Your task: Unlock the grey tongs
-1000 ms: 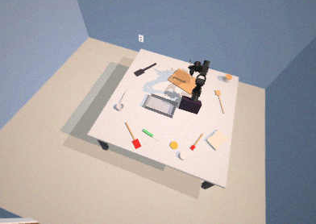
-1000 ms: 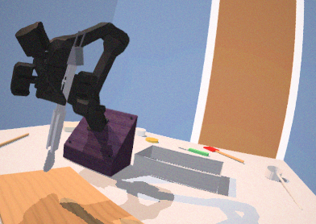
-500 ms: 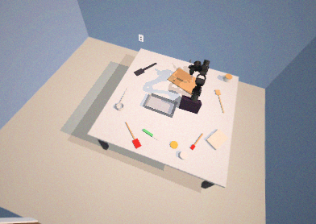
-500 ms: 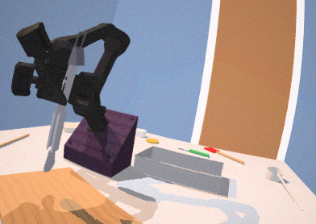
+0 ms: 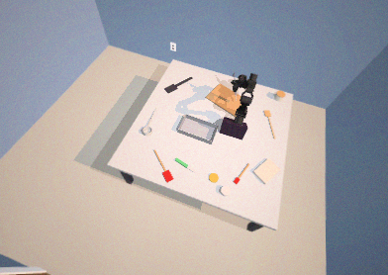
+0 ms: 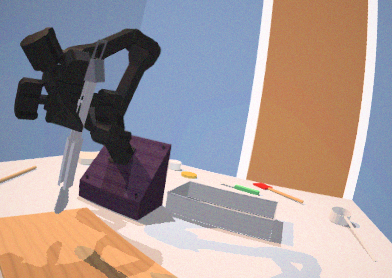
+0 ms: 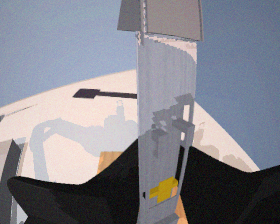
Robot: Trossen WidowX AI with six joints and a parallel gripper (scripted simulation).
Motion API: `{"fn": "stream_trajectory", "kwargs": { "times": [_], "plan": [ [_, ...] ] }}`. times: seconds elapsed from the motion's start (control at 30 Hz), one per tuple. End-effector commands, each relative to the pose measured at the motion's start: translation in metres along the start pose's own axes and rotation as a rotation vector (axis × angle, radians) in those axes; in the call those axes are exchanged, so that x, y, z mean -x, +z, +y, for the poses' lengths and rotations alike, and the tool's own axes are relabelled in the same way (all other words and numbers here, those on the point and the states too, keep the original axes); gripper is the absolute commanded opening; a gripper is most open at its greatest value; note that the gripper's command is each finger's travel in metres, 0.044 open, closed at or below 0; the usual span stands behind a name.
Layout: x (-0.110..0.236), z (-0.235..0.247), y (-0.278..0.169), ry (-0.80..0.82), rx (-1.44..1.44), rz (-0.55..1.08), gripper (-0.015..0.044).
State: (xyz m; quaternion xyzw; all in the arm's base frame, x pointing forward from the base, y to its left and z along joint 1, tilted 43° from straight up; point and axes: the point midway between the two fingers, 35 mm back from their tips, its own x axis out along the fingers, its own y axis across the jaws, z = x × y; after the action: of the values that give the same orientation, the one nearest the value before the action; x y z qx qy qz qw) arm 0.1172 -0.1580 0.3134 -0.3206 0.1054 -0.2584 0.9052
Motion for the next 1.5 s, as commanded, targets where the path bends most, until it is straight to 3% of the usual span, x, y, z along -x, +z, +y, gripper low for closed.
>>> {"fn": "stream_trajectory", "kwargs": {
  "times": [0.0, 0.73, 1.47],
  "plan": [
    [-0.004, -0.005, -0.002, -0.006, -0.036, 0.028, -0.015],
    [-0.038, -0.018, -0.043, -0.012, -0.297, 0.398, -0.015],
    [-0.056, -0.004, -0.075, 0.018, -0.28, 0.848, -0.015]
  ]
}}
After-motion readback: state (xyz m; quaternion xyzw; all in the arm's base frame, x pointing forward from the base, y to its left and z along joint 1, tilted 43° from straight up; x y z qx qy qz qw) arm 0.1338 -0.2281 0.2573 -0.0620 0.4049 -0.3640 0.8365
